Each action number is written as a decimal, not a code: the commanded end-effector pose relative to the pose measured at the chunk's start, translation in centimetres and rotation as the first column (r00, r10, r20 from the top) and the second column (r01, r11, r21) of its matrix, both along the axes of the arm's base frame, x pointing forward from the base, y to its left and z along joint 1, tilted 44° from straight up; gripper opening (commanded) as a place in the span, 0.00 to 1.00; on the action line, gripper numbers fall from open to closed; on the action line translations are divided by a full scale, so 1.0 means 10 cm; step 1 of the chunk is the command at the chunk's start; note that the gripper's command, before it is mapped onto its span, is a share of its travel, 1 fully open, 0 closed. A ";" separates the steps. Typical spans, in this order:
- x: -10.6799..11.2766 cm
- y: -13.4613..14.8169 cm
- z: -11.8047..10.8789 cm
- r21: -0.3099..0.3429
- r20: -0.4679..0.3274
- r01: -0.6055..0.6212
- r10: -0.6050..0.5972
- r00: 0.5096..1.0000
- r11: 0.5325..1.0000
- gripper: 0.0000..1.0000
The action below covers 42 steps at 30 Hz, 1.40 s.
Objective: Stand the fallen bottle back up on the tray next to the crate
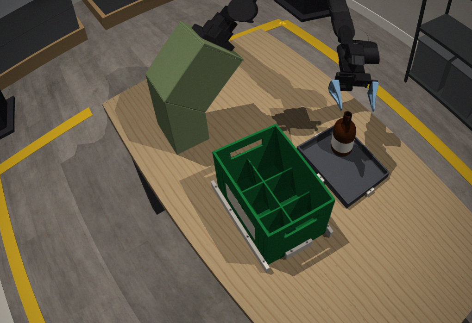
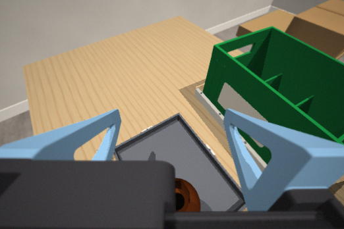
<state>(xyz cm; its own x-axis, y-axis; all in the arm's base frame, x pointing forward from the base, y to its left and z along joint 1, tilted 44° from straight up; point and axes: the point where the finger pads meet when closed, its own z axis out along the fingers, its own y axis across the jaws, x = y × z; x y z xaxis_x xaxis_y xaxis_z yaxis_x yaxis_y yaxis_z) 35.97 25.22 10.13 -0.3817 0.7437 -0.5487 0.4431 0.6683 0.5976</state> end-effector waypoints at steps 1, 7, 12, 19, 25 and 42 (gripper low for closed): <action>0.03 -0.10 0.01 -0.006 -0.002 0.014 -0.014 1.000 1.000 1.00; 0.03 -0.10 0.01 -0.006 -0.002 0.014 -0.014 1.000 1.000 0.00; 0.03 -0.10 0.01 -0.006 -0.002 0.014 -0.014 1.000 1.000 0.00; 0.03 -0.10 0.01 -0.006 -0.002 0.014 -0.014 1.000 1.000 0.00; 0.03 -0.10 0.01 -0.006 -0.002 0.014 -0.014 1.000 1.000 0.00; 0.03 -0.10 0.01 -0.006 -0.002 0.014 -0.014 1.000 1.000 0.00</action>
